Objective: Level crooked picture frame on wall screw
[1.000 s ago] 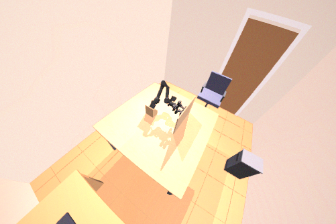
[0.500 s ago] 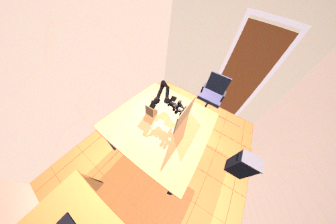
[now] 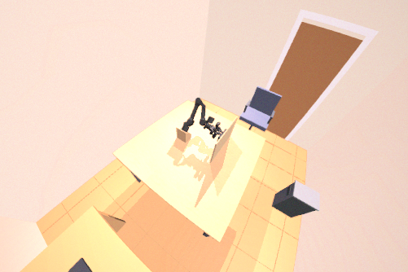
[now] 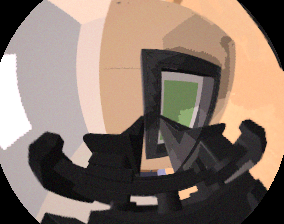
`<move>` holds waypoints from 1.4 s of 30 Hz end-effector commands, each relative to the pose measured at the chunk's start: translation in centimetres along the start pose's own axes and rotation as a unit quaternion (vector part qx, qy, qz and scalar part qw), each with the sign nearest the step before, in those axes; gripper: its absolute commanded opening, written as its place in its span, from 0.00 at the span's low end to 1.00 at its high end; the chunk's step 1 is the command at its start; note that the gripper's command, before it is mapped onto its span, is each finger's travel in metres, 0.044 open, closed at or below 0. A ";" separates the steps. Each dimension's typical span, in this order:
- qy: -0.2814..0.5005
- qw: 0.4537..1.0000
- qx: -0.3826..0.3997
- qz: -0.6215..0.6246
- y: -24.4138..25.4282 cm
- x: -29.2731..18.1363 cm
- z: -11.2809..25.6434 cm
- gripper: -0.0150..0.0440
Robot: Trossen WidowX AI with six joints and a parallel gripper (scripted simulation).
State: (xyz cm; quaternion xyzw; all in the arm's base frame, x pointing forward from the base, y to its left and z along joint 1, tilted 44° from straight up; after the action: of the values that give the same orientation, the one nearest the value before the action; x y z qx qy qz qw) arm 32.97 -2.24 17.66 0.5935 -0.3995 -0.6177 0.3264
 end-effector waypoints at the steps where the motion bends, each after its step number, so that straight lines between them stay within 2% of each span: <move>1: 0.001 1.000 0.000 -0.001 0.1 -0.1 -0.1 0.34; 6: 0.001 1.000 0.000 -0.001 0.1 -0.1 -0.1 0.25; 42: 0.001 1.000 0.000 -0.001 0.9 0.2 0.0 0.25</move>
State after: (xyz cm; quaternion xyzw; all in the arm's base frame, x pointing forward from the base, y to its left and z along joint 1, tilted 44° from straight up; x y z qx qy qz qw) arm 32.91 -2.43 17.93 0.5931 -0.3936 -0.6185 0.3327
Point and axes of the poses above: the point midway between the two fingers, 35 mm back from their tips, its own z axis back along the fingers, its own y axis across the jaws, x = y × z, the point moved 4 cm from there along z, back along the fingers, and after that the axes turned 8 degrees about z, right-handed, at the moved point
